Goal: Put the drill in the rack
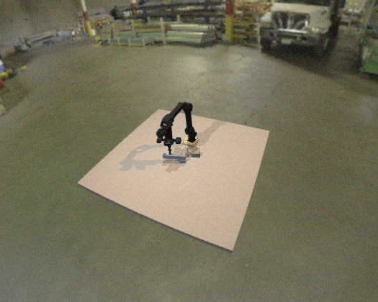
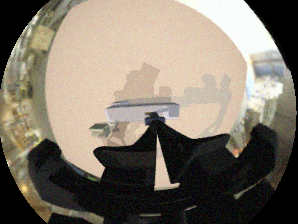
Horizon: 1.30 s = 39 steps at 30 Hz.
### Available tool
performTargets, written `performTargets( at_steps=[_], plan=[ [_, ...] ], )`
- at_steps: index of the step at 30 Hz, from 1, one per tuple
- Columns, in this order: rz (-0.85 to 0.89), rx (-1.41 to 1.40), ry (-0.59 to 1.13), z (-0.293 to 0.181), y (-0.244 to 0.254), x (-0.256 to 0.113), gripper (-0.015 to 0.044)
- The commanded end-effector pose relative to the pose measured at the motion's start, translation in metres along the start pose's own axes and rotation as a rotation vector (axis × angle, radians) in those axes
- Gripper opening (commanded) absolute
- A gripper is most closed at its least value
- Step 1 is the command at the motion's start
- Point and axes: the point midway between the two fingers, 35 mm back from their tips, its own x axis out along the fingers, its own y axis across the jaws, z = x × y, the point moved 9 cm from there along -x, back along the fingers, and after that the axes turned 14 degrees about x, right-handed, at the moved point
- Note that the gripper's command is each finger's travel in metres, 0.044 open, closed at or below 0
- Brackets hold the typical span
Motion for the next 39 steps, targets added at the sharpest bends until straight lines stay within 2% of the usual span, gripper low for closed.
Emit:
performTargets(
  at_steps=[1,35,39],
  plan=[
    [-0.002,0.014,0.066,0.002,-0.007,0.025,0.0000],
    [-0.002,0.014,0.066,0.002,-0.008,0.027,0.0000],
    [-0.002,0.014,0.065,0.006,-0.007,0.010,0.0105]
  ],
)
